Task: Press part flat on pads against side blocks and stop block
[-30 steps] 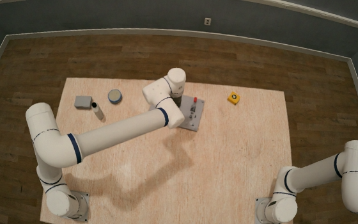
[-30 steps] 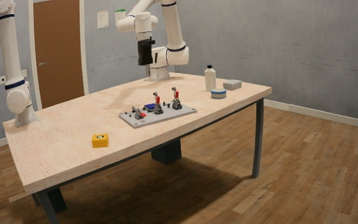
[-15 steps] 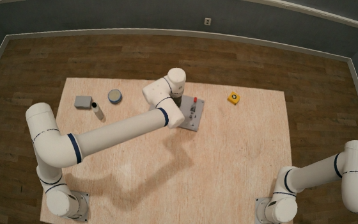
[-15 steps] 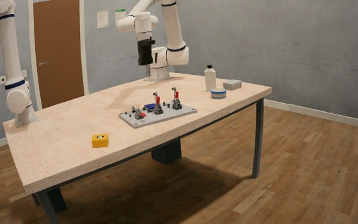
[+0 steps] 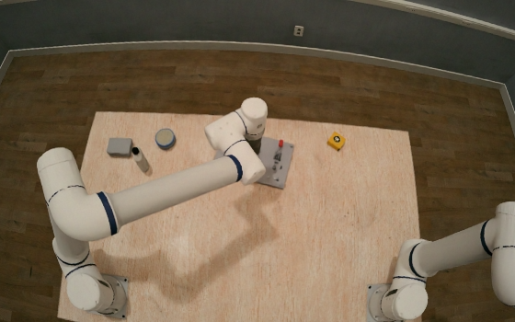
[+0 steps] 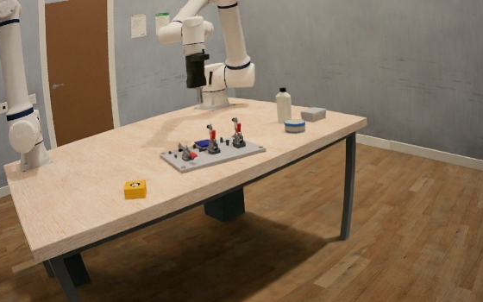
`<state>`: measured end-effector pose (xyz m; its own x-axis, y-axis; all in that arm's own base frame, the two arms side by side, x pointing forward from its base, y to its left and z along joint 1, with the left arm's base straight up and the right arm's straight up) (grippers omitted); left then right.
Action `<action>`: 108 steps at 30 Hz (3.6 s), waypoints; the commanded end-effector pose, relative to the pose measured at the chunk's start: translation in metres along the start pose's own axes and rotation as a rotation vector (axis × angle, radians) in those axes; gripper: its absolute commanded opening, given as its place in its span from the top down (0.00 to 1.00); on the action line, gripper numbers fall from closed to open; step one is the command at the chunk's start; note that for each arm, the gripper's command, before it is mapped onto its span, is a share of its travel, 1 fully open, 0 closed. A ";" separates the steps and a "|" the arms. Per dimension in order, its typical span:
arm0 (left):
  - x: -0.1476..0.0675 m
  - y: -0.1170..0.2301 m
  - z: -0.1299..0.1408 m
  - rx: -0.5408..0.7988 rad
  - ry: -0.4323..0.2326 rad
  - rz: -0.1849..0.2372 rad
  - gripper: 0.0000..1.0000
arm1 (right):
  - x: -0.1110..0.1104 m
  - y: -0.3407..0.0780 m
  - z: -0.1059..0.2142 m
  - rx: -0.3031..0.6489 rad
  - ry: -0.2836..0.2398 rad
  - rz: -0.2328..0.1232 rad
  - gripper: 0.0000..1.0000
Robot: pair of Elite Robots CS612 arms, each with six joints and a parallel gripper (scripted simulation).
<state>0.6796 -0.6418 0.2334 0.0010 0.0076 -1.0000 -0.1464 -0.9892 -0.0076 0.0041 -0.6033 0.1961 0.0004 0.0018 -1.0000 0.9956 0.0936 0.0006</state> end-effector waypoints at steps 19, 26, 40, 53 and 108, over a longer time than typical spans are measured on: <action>-0.002 0.000 0.000 0.000 0.002 0.002 0.00 | -0.001 0.000 0.001 0.000 -0.002 -0.001 0.00; -0.002 0.000 0.000 0.000 0.002 0.002 0.00 | -0.001 0.000 0.001 0.000 -0.002 -0.001 0.00; -0.002 0.000 0.000 0.000 0.002 0.002 0.00 | -0.001 0.000 0.001 0.000 -0.002 -0.001 0.00; -0.002 0.000 0.000 0.000 0.002 0.002 0.00 | -0.001 0.000 0.001 0.000 -0.002 -0.001 0.00; -0.002 0.000 0.000 0.000 0.002 0.002 0.13 | -0.001 0.000 0.001 0.000 -0.002 -0.001 0.00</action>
<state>0.6796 -0.6417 0.2333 0.0011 0.0076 -1.0000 -0.1464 -0.9892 -0.0077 0.0041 -0.6033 0.1961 0.0004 0.0018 -1.0000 0.9956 0.0936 0.0006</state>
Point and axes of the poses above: on each arm, the point where the finger pads meet when closed, its own x axis out along the fingers, its own y axis across the jaws, z = x × y, the point moved 2 cm from there along -x, back along the fingers, and after that the axes turned 5 degrees about -x, right-handed, at the moved point
